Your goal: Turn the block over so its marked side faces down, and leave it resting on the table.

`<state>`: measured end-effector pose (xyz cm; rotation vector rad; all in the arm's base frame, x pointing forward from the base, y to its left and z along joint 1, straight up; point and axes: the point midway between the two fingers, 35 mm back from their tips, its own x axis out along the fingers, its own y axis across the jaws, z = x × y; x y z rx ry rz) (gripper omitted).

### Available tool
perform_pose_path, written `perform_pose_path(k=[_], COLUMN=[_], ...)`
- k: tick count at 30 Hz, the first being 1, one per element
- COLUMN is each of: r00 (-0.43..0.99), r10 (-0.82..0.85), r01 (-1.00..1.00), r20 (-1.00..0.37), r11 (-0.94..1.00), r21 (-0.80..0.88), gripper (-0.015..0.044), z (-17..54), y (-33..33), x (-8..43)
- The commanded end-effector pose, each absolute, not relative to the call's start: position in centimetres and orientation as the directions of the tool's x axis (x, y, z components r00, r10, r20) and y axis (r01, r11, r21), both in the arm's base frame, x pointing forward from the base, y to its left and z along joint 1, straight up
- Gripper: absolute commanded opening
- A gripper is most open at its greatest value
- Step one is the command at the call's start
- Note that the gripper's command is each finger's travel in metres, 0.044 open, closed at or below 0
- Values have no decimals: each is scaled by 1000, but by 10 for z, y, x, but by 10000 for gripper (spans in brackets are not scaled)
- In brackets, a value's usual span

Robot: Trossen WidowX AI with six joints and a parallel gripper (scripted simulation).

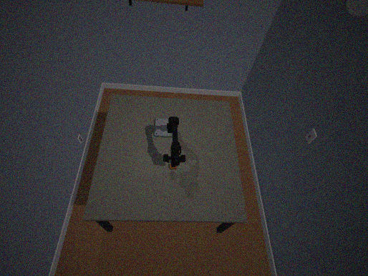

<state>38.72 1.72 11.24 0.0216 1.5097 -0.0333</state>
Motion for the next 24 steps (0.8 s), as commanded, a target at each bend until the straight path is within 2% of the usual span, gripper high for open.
perform_pose_path(k=[1, 24], r00=[42, 42], r10=[-3, -4], r01=[41, 41], r20=[-999, -999], r11=[999, 999], r21=[-2, -2], gripper=[440, 440], z=[85, 46], y=[17, 17], x=[388, 391])
